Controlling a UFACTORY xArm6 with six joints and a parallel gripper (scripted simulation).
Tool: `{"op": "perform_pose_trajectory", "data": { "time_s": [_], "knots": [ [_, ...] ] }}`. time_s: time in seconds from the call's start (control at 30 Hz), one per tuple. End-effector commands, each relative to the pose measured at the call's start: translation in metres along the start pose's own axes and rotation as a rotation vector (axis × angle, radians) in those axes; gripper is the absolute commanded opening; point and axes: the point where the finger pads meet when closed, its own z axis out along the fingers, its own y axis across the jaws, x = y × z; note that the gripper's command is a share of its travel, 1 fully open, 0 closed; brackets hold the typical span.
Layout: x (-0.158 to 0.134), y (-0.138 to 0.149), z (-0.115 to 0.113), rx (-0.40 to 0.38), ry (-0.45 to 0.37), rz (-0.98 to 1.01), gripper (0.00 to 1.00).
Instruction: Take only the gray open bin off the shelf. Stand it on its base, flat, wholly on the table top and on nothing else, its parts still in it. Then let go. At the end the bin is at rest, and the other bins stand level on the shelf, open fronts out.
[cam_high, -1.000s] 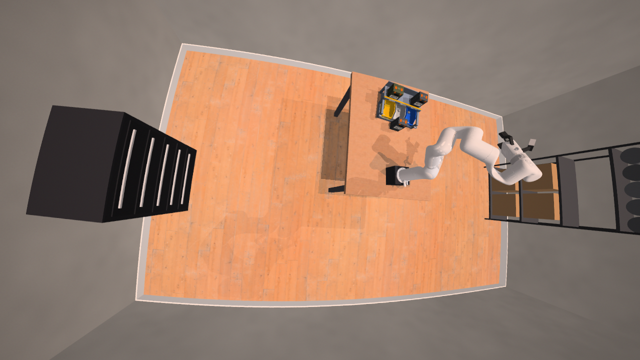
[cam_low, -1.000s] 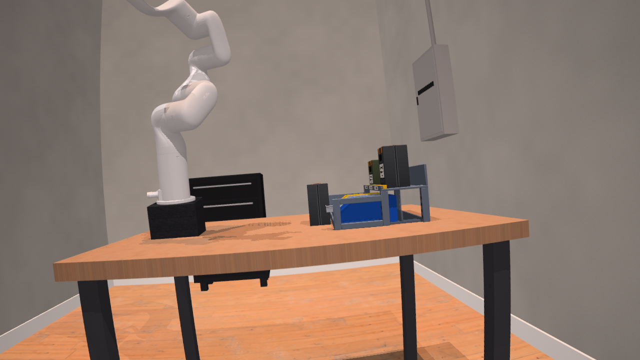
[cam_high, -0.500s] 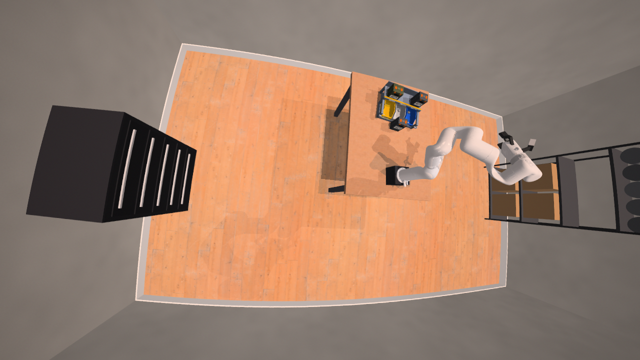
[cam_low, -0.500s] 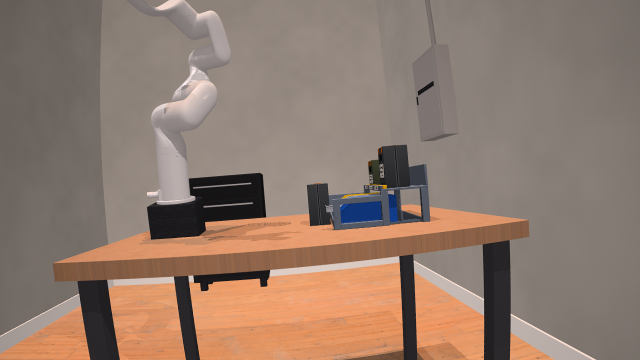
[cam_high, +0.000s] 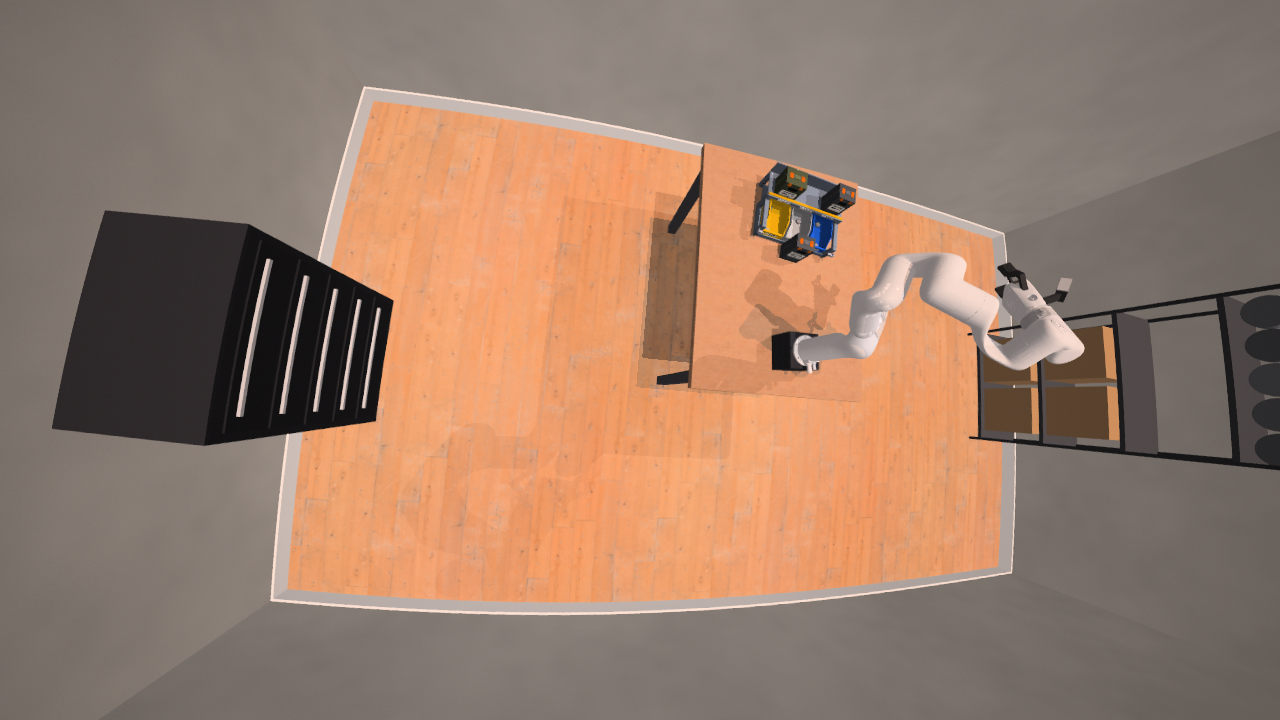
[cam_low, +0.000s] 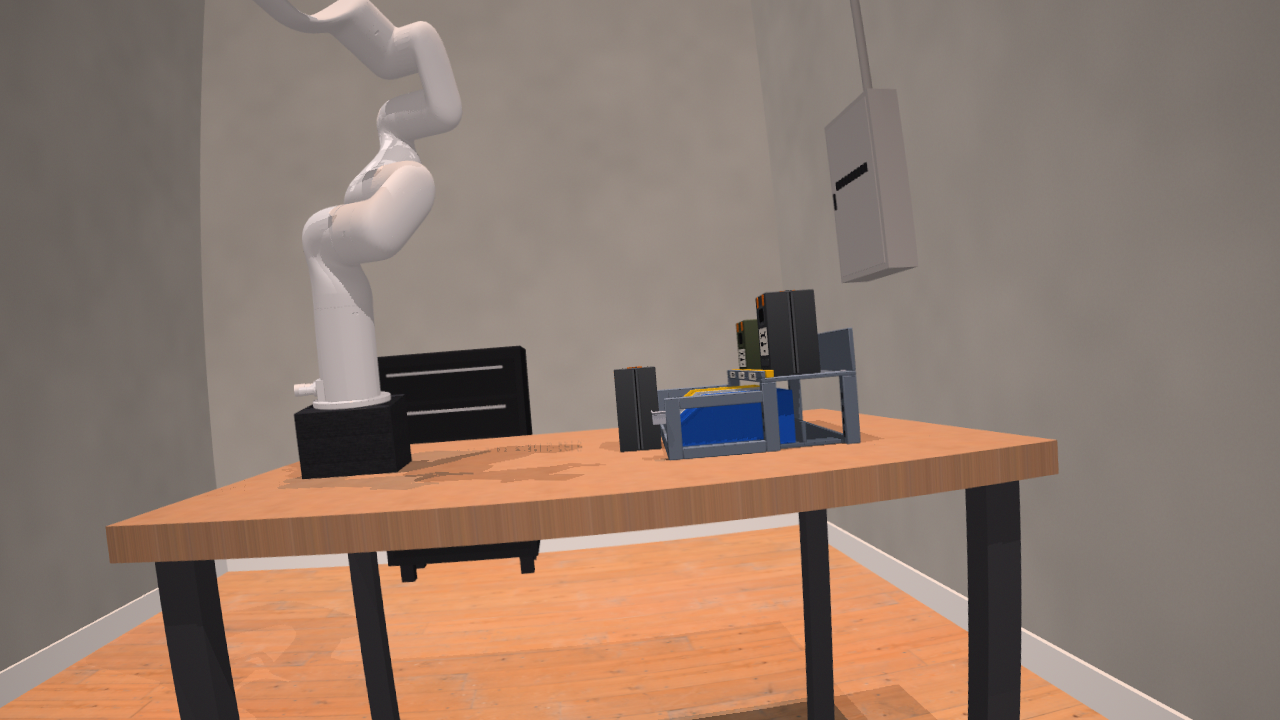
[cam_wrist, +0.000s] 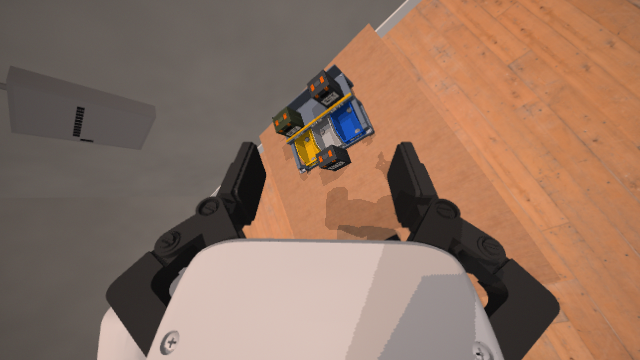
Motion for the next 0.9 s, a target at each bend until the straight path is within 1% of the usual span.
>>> {"op": "perform_pose_trajectory", "data": {
  "time_s": [0.0, 0.63, 0.8, 0.87],
  "knots": [
    [0.0005, -0.0005, -0.0002, -0.001, 0.000, -0.002, 1.00],
    [0.0005, -0.0005, -0.0002, -0.001, 0.000, -0.002, 1.00],
    [0.0005, -0.0005, -0.0002, -0.189, -0.089, 0.154, 1.00],
    [0.0005, -0.0005, -0.0002, -0.189, -0.089, 0.154, 1.00]
  ]
}}
